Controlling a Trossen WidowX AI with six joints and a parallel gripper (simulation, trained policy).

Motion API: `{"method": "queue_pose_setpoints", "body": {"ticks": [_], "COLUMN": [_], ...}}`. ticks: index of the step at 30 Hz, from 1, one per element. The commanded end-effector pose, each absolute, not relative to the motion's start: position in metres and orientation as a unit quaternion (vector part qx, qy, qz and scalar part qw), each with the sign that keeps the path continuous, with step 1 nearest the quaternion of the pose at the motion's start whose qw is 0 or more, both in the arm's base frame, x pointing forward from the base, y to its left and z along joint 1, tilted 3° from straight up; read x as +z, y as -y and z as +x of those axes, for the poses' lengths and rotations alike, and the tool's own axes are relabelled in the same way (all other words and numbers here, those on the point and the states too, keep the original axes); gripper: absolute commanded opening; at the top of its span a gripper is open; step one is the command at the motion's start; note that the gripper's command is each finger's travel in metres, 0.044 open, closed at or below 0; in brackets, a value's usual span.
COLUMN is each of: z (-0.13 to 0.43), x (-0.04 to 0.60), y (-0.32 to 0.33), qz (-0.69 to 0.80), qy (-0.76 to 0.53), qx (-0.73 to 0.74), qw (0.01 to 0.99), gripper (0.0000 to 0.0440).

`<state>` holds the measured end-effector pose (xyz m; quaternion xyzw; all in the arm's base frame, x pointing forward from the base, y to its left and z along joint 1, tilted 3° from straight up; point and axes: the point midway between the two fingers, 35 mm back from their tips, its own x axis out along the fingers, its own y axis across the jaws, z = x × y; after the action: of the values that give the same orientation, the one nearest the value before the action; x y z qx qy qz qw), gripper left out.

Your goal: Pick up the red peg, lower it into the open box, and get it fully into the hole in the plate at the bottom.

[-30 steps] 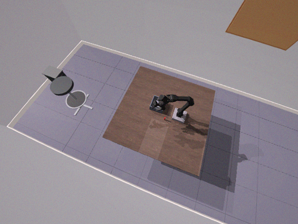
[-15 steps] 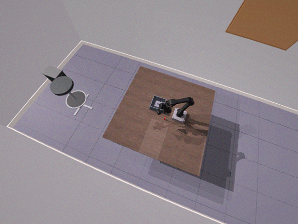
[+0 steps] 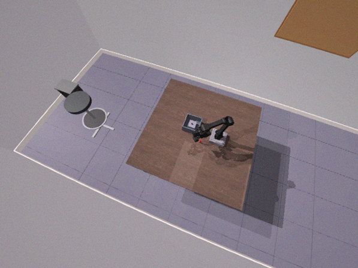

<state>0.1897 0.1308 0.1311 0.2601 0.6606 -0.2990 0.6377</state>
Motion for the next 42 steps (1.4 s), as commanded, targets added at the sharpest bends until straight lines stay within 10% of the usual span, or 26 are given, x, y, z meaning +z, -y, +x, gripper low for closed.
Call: {"method": "queue_pose_setpoints", "body": {"ticks": [1, 28, 42], "z": [0.185, 0.184, 0.175], "x": [0.114, 0.004, -0.022], "y": [-0.127, -0.115, -0.108], "qz": [0.231, 0.183, 0.166], "qy": [-0.670, -0.656, -0.666], "qx": [-0.310, -0.320, -0.338], "qw": [0.634, 0.658, 0.644], "gripper": [0.0440, 0.0432, 0.0089]}}
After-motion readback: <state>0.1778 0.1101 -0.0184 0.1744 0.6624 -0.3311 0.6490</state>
